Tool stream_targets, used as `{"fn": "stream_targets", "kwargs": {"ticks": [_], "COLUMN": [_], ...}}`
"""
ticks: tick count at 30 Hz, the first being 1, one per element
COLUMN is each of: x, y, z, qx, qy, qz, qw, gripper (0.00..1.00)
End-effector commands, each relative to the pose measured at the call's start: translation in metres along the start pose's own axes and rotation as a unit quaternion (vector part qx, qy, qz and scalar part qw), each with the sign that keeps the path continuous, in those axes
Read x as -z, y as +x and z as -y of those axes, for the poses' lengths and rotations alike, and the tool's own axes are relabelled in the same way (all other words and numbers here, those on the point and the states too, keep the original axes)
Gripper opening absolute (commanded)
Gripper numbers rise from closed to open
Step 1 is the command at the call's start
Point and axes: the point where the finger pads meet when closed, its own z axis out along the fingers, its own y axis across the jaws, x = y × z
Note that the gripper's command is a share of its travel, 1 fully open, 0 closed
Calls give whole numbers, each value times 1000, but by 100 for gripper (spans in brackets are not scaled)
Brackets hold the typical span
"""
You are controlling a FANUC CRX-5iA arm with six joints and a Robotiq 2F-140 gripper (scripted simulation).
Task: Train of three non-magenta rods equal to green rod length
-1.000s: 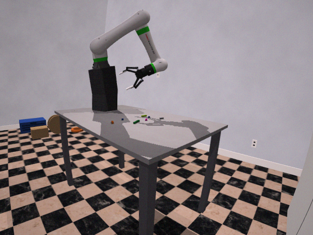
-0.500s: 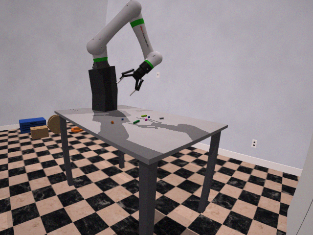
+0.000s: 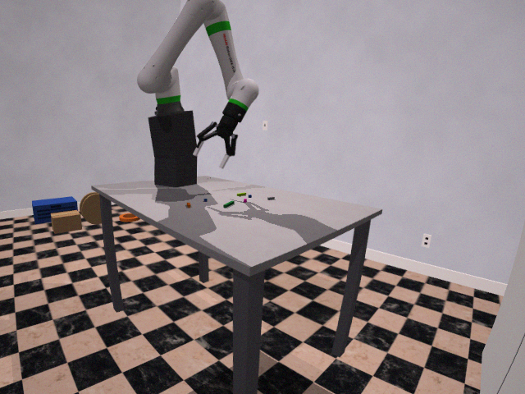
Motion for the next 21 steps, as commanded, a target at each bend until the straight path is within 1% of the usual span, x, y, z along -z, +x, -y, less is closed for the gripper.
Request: {"fn": "stream_targets", "kwargs": {"ticks": [1,2,4,5,8,9,13,14,15,16,18,19,21], "x": [-15,-22,-23,-29,-29,-34,-34,-39,-39,-44,-44,-47,-47], "y": [30,43,45,58,58,71,71,81,81,89,89,98,98], "z": [-6,-9,-9,-12,-12,-14,-14,-16,-16,-18,-18,-20,-20], "qx": [12,19,20,28,28,33,33,39,39,45,45,49,49], "qy": [41,61,64,85,85,102,102,118,118,133,133,145,145], "qz": [-27,-38,-39,-50,-50,-60,-60,-68,-68,-75,-75,-82,-82], "qw": [999,997,997,995,995,992,992,990,990,987,987,985,985], "gripper": [100,100,100,100,100,100,100,100,100,100,100,100,100]}}
